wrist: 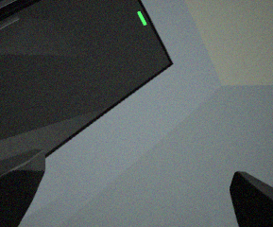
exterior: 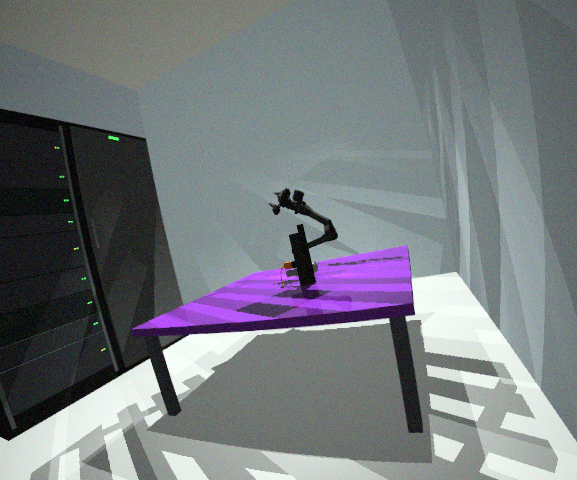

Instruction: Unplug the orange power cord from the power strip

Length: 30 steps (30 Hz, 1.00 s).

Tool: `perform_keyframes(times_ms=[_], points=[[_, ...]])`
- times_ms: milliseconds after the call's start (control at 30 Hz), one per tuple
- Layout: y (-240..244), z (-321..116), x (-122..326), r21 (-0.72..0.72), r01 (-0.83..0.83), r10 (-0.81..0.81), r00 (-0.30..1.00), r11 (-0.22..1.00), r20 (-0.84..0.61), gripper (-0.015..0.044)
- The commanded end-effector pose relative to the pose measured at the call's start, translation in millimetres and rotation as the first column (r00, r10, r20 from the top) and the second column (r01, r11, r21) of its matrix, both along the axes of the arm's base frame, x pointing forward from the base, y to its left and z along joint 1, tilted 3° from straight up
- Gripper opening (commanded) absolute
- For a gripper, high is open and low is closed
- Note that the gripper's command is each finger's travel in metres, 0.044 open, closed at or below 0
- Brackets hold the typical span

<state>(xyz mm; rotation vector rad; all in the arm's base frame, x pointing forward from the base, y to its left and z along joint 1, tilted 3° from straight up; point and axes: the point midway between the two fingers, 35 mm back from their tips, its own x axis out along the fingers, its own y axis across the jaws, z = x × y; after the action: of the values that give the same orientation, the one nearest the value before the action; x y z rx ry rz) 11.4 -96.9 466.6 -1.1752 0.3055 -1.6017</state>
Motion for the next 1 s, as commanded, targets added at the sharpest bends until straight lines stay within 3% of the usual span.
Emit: perform_keyframes(times_ms=[0, 133, 267, 433, 733, 967], points=[[-2, -1, 0, 0.01, -0.012, 0.012, 1.0, 1.0, 0.01, 0.0374], [-43, -17, 17, 0.189, -0.251, 0.209, 0.954, 0.949, 0.216, 0.0269], [-83, -44, 51, 0.362, -0.501, 0.312, 0.827, 0.786, 0.467, 0.0164], [-111, -73, 96, 0.479, -0.64, 0.299, 0.736, 0.601, 0.607, 0.016], [-113, -139, 186, 0.595, -0.785, 0.029, 0.608, 0.173, 0.794, 0.016], [-62, -216, 267, 0.65, -0.736, -0.33, 0.671, -0.189, 0.663, 0.016]])
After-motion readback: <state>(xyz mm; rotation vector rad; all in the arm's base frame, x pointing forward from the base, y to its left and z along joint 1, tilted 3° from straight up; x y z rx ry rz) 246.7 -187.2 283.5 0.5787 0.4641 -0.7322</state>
